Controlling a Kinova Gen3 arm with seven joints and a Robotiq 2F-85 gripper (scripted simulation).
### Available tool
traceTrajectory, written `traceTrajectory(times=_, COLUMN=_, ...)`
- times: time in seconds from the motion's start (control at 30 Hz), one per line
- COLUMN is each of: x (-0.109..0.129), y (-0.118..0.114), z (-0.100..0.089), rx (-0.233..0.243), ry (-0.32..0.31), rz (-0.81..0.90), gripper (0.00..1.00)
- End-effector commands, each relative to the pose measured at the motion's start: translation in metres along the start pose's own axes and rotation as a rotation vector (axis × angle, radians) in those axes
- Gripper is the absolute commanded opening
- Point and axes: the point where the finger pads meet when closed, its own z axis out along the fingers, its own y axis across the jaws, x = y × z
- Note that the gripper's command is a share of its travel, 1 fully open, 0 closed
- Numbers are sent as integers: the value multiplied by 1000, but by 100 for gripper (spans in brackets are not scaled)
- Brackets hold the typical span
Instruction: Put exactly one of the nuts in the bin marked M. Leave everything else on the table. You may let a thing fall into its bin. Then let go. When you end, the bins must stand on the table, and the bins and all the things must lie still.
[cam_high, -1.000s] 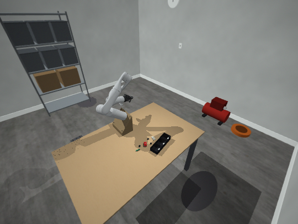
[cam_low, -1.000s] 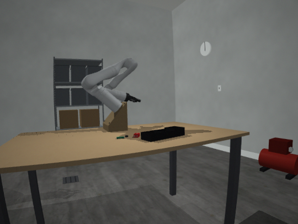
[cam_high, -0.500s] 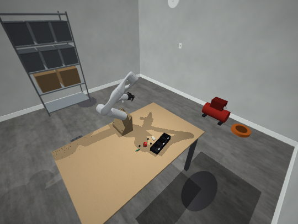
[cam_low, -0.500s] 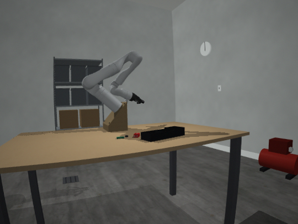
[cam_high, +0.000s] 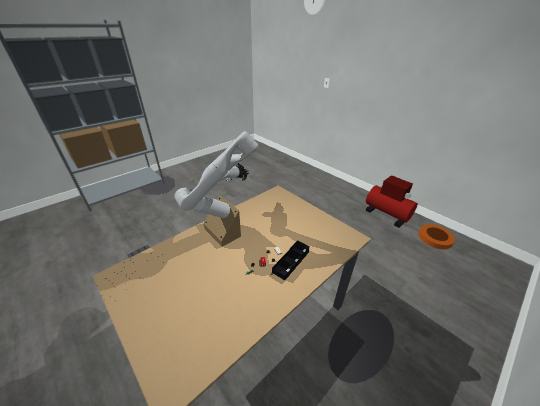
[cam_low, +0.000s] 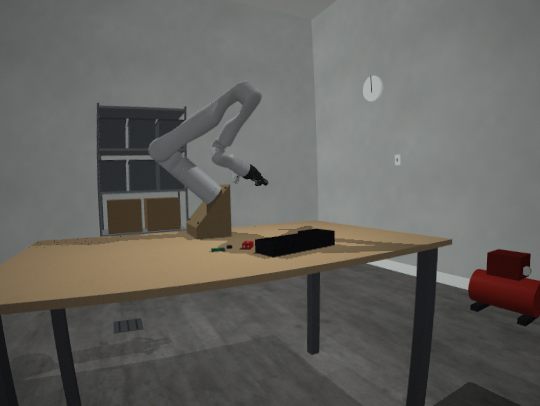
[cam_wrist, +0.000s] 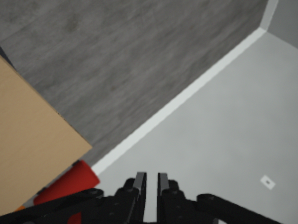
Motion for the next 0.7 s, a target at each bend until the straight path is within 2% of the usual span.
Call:
traceTrajectory(times=0.0, x=-20, y=0, z=3, rx=4, ry=16, rz=39, gripper=9)
traceTrajectory(times=0.2, x=-31, y=-3, z=6, rx=9, ry=41, rz=63, gripper=9)
traceTrajectory(times=0.23, x=-38, y=-6, z=6, rx=18, ry=65, rz=87, gripper=9)
traceTrajectory(times=0.33, x=-41, y=-7, z=7, rx=18, ry=65, rz=87, gripper=9)
traceTrajectory(times=0.37, x=-49, y=-10, z=6, rx=30, ry=87, rz=108, gripper=9)
traceTrajectory(times=0.53, x=-53, y=-12, z=6, rx=30, ry=87, rz=108, gripper=9)
traceTrajectory(times=0.6, x=-65, y=-20, z=5, rx=46, ry=108, rz=129, gripper=9)
traceTrajectory(times=0.67, x=-65, y=-20, z=5, rx=46, ry=108, rz=129, gripper=9)
